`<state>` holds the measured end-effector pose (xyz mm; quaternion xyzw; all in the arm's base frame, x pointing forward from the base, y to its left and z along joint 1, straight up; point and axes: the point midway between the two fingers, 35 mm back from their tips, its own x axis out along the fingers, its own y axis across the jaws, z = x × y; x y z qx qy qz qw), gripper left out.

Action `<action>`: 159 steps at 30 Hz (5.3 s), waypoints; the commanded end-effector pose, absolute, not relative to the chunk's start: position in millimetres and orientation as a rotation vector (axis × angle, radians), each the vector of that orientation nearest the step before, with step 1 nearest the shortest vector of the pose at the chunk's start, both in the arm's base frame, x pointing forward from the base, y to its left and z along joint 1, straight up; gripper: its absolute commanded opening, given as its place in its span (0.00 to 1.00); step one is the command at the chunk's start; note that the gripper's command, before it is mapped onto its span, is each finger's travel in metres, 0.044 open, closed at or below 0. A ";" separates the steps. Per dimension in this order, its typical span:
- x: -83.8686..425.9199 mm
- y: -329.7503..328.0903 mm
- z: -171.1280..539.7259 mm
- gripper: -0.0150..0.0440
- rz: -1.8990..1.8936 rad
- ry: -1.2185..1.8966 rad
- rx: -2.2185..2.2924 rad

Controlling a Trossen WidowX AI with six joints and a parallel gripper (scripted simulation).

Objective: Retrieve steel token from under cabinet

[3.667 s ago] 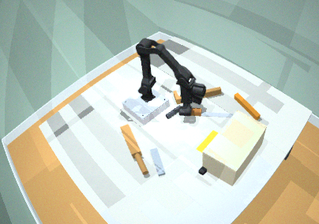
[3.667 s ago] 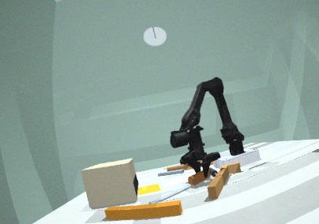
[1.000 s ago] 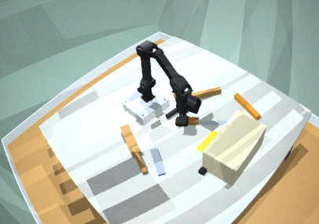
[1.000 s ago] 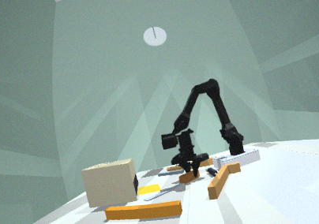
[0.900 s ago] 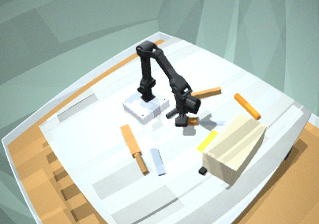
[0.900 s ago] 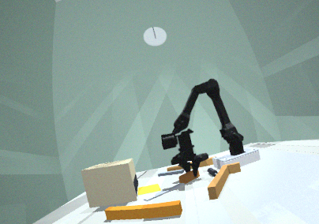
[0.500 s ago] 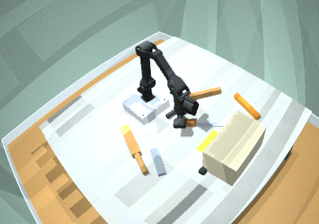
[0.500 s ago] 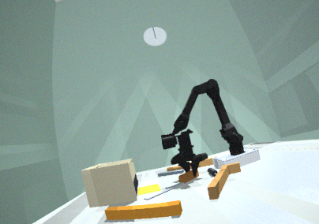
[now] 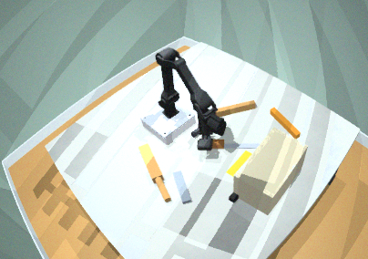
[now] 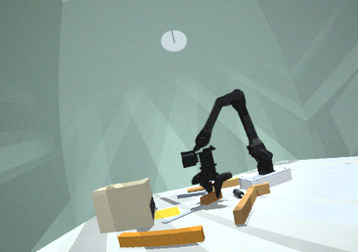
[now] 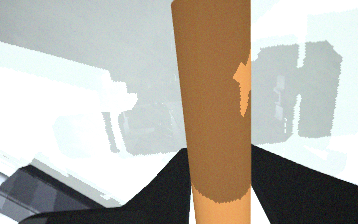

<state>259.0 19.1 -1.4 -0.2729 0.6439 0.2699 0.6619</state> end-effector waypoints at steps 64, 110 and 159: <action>263.5 -49.3 -1.2 0.25 0.606 1.457 -0.622; 265.1 -100.2 -0.9 0.25 0.603 1.458 -0.625; 270.3 -163.6 0.1 0.25 0.599 1.460 -0.629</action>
